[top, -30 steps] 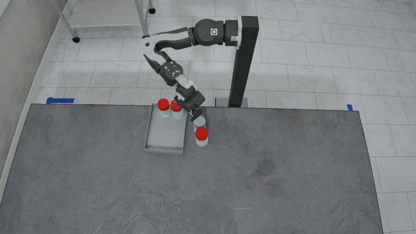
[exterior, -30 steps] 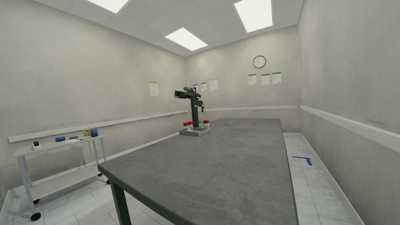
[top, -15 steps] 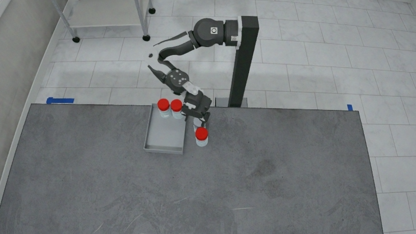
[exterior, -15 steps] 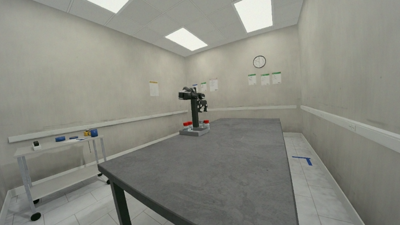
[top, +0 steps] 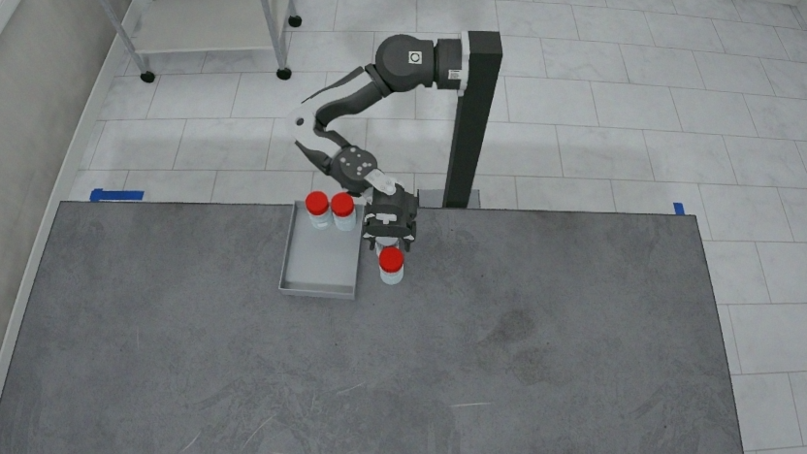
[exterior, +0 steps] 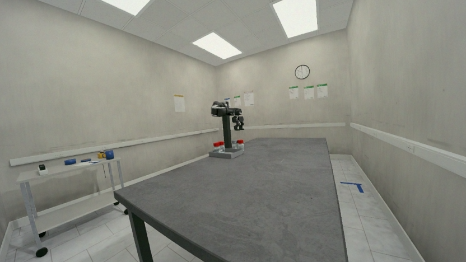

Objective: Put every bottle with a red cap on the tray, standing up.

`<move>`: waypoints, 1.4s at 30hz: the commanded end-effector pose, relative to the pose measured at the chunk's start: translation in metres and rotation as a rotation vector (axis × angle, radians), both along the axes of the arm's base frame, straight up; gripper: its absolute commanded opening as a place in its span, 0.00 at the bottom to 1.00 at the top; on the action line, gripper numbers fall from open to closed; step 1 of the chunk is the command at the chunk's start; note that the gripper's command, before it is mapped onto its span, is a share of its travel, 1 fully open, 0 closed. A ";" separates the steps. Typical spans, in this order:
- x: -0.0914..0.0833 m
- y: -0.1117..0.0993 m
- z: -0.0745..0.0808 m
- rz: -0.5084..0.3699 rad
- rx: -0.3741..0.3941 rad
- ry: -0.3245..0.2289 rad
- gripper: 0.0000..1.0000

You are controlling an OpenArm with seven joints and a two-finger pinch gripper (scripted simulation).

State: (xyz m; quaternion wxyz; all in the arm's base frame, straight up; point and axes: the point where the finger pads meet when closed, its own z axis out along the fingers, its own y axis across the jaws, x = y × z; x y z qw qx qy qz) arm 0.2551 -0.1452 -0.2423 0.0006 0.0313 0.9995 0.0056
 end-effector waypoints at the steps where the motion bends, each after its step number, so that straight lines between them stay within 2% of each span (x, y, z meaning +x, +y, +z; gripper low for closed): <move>1: 0.002 -0.001 0.001 0.021 -0.008 -0.003 0.42; 6: 0.003 0.000 0.001 0.033 -0.008 -0.003 0.42; 16: 0.003 0.000 -0.063 0.033 -0.008 -0.003 0.42; 23: 0.003 0.000 -0.063 0.033 -0.008 -0.003 0.42; 33: 0.003 0.000 -0.082 0.033 -0.008 -0.003 0.42; 42: 0.002 0.000 -0.082 0.030 -0.012 0.000 0.42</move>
